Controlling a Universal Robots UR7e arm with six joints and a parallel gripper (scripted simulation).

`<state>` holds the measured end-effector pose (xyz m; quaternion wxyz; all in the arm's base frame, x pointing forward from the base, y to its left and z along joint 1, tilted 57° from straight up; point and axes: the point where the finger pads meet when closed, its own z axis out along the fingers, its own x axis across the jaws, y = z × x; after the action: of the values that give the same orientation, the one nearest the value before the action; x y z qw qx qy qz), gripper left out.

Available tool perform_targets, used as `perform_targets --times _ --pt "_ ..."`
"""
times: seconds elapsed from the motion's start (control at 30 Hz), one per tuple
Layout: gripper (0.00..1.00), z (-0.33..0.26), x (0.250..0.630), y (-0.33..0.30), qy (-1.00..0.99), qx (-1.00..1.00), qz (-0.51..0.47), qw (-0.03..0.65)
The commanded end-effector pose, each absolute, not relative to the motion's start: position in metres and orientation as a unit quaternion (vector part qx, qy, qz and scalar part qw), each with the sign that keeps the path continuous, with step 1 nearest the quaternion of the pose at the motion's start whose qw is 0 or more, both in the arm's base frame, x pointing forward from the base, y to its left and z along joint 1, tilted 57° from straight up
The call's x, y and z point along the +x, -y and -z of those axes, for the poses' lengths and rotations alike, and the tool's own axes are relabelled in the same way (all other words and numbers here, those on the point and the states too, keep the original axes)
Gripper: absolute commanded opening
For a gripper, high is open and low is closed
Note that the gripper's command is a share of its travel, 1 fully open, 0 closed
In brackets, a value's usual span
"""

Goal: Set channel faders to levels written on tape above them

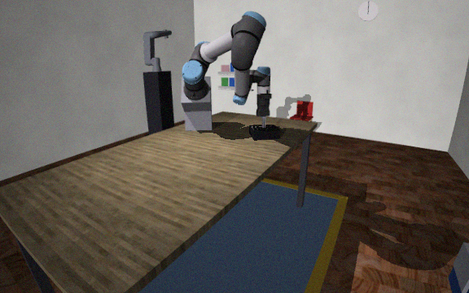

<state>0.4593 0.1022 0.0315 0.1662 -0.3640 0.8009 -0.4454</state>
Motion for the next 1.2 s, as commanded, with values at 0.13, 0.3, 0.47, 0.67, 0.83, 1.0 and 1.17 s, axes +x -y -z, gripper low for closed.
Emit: perform_targets --times 0.13,0.3,0.47,0.67,0.83,1.0,1.17 --pt "0.00 -0.0319 0.4605 -0.1027 -0.801 -0.363 0.445 0.167" --pt "0.00 -0.0319 0.4605 -0.1027 -0.801 -0.363 0.445 0.167" --pt "0.00 -0.0319 0.4605 -0.1027 -0.801 -0.363 0.445 0.167" --pt "0.00 -0.0318 0.4606 -0.1026 -0.801 -0.363 0.445 0.167" --pt "0.00 -0.0311 0.4614 -0.1018 -0.801 -0.363 0.445 0.167" --pt "0.00 -0.0298 0.4627 -0.1005 -0.801 -0.363 0.445 0.167" --pt "0.00 -0.0282 0.4644 -0.0987 -0.801 -0.363 0.445 0.167"
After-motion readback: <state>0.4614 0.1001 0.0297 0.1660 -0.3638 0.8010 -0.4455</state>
